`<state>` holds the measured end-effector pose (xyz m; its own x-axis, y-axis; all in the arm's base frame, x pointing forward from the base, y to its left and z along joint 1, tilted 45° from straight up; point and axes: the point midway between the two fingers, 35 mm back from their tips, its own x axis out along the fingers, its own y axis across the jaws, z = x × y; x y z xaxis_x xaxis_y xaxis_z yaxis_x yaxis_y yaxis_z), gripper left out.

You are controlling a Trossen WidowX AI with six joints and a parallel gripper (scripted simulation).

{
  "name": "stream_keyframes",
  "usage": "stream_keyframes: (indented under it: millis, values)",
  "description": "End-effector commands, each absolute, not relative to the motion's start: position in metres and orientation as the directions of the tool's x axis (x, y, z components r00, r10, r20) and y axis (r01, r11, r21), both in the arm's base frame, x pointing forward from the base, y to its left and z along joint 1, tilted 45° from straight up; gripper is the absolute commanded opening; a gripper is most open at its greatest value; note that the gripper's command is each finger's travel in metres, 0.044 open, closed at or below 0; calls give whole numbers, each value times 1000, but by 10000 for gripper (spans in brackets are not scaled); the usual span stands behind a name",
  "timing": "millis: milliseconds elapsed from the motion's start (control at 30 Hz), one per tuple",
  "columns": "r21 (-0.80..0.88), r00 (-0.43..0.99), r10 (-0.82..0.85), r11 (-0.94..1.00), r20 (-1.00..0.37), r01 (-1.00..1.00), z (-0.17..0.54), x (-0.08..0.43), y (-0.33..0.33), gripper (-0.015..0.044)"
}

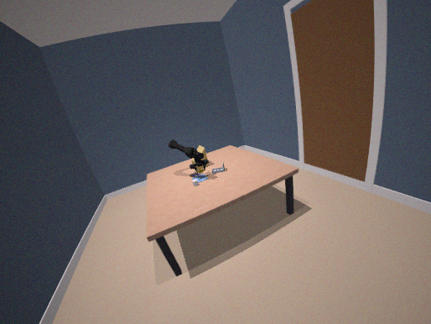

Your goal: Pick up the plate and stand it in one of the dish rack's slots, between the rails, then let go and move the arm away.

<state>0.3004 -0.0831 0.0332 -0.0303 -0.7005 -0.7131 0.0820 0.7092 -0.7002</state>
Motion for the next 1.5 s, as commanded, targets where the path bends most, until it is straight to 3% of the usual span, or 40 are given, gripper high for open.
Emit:
stream_keyframes:
  millis: [0, 767, 1200, 1467]
  values:
    - [-694, -24, -695, 714, -719, 91, 49, 304, -67, 0]
    - [-706, -34, -707, 701, -707, 101, 110, 309, -1, 0]
    - [-633, -35, -703, 616, -710, 468, 49, 249, 63, 0]
    - [-629, -43, -698, 614, -715, 476, 45, 245, 64, 0]
